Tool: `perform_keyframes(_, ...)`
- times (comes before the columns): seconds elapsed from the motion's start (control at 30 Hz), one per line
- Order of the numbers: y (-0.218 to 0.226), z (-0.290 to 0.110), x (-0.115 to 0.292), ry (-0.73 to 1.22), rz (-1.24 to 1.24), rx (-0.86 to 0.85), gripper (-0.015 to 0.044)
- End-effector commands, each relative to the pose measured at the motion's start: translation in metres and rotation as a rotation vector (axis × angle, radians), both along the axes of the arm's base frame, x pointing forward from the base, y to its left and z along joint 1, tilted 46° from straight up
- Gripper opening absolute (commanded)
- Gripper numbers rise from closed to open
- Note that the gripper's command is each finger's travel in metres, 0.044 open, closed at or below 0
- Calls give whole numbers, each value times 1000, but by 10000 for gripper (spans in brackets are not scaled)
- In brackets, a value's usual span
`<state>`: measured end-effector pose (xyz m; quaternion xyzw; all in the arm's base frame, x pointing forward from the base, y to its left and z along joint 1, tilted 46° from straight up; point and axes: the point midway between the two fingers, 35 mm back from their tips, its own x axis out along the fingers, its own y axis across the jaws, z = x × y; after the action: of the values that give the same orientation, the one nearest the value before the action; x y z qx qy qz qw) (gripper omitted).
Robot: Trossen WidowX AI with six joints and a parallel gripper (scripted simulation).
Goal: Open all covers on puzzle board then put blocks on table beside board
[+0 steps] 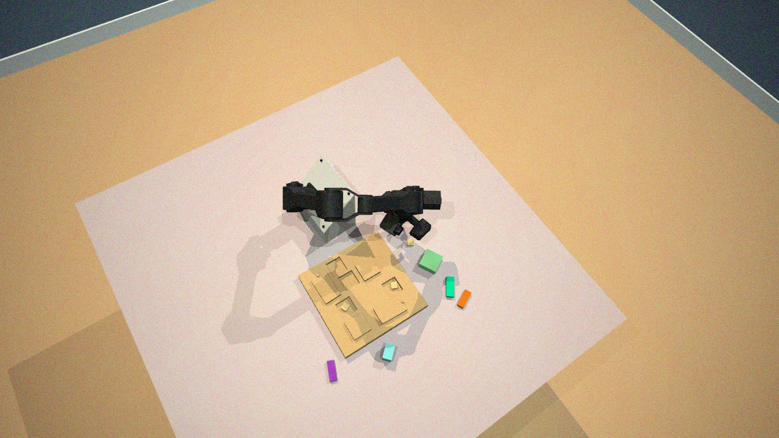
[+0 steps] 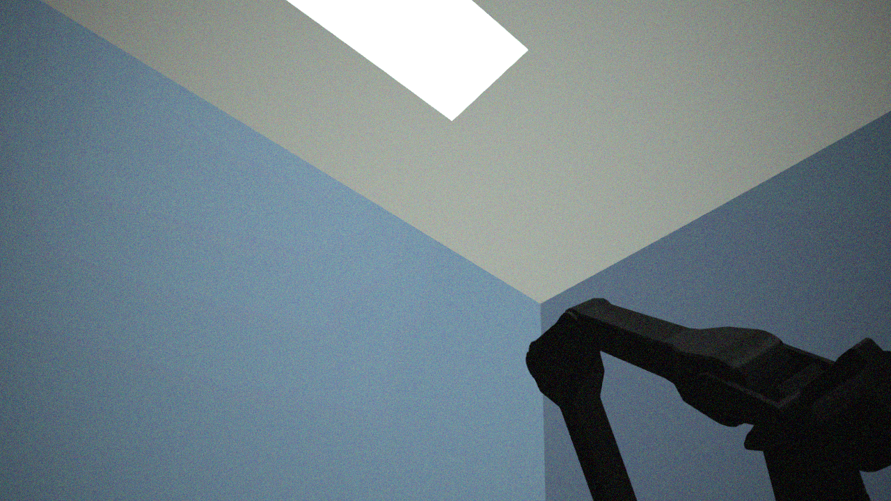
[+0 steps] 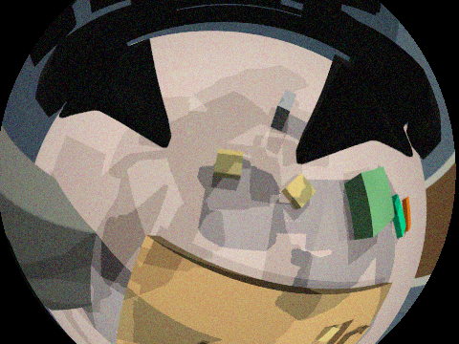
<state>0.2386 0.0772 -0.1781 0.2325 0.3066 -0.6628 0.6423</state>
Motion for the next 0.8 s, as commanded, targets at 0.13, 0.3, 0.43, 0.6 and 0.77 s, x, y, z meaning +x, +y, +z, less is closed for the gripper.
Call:
perform_keyframes(0.13,21,19,2,-5,0,4,440)
perform_keyframes(0.3,33,31,2,-5,-1,4,440)
perform_keyframes(0.43,38,37,2,-6,-1,3,440)
perform_keyframes(0.6,35,42,13,111,117,19,335)
perform_keyframes(0.77,26,53,34,343,354,47,204)
